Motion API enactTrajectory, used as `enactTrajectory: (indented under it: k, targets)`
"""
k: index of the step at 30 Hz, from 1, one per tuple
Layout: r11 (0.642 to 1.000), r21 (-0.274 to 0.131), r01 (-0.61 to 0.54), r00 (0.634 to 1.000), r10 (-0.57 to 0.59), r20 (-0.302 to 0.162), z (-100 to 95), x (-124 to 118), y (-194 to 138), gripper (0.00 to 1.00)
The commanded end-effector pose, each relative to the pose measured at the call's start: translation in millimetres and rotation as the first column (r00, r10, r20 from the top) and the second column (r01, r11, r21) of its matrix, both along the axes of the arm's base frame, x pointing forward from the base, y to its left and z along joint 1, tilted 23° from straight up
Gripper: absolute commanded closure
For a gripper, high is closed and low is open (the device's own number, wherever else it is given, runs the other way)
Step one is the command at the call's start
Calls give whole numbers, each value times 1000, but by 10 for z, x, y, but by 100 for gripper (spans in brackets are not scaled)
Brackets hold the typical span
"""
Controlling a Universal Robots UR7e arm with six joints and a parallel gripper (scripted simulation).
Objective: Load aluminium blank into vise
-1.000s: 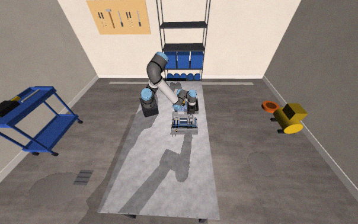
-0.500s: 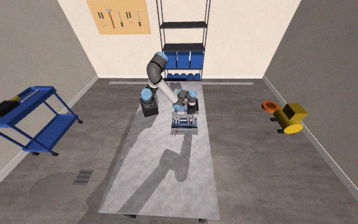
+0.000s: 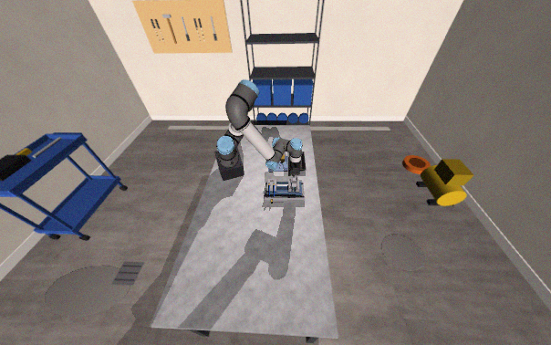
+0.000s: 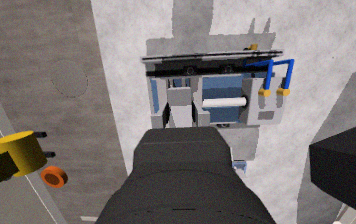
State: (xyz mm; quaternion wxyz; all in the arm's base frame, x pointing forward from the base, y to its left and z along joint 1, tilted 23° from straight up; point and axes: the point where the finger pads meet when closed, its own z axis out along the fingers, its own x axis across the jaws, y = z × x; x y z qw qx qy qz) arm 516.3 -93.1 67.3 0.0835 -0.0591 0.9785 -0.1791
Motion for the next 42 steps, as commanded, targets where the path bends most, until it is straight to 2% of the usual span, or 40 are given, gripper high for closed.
enactTrajectory:
  k: [1, 42]
  targets:
    - [1000, 0, 0, 1000, 0, 2, 6, 3, 1, 100]
    - [1000, 0, 0, 1000, 0, 1, -42, 13, -17, 100]
